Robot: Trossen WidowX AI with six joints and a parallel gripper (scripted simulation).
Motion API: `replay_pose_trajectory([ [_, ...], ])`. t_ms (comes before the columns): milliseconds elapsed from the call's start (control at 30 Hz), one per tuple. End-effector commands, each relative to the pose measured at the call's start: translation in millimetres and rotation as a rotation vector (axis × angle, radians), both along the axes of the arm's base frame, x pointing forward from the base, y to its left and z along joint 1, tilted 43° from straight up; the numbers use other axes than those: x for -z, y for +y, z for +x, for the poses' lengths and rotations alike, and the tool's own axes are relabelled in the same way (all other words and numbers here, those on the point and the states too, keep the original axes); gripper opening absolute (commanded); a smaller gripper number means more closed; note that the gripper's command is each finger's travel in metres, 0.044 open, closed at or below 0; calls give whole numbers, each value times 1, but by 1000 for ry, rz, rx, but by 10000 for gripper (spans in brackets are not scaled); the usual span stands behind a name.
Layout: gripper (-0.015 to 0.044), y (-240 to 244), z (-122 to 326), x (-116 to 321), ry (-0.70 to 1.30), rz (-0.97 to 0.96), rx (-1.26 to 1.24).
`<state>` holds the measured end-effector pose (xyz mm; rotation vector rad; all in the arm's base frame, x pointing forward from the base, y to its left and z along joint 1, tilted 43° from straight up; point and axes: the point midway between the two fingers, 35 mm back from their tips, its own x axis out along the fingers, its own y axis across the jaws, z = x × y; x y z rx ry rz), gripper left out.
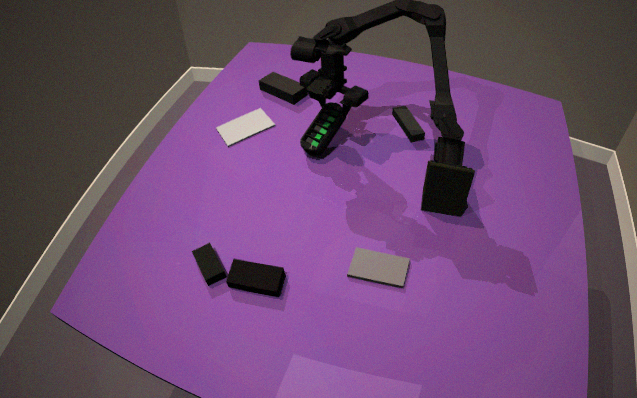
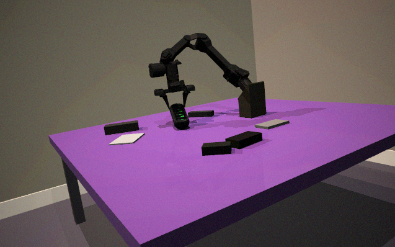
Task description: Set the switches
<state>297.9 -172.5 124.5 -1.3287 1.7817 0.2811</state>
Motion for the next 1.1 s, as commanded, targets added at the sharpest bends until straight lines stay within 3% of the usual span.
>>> replay_pose_trajectory([
  [0,336,5,4,1,0,-3,-3],
  [1067,336,29,15,3,25,-54,16],
])
